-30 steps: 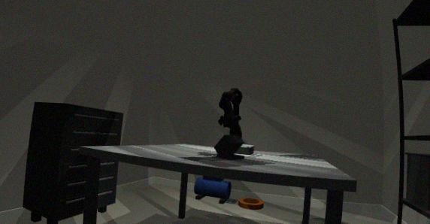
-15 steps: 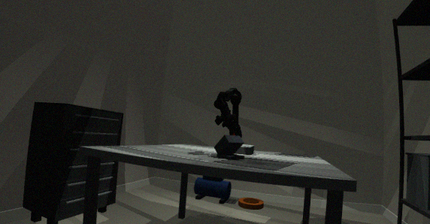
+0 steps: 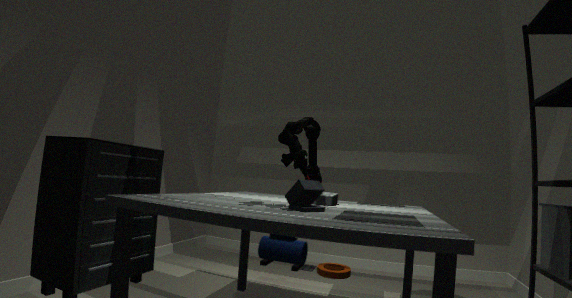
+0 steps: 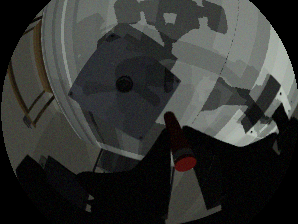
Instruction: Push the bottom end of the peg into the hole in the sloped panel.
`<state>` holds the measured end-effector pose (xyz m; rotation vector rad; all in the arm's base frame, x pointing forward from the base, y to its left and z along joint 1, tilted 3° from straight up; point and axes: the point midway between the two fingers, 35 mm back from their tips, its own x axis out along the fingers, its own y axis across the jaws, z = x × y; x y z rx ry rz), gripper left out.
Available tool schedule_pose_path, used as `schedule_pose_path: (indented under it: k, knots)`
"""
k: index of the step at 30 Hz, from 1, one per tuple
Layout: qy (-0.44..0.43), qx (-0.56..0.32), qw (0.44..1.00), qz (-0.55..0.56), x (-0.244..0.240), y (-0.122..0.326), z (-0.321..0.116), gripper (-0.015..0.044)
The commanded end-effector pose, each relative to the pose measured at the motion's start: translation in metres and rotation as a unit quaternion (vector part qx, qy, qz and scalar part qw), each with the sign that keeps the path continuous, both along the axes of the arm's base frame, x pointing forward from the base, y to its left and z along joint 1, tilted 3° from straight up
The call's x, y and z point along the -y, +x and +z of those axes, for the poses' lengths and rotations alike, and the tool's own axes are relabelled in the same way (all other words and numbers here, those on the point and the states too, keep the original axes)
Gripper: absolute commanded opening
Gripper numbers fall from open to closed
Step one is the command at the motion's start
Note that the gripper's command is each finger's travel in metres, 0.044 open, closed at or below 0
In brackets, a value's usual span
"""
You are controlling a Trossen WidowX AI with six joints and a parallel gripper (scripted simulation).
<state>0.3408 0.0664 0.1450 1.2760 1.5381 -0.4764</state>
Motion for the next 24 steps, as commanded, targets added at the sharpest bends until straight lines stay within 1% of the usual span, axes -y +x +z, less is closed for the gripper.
schedule_pose_path:
  k: [1,24]
  knots:
    - [0.012,-0.005,1.0,-0.017,0.004,0.002,0.001,0.0]
    - [0.07,-0.02,0.992,-0.105,0.031,0.012,0.012,0.0]
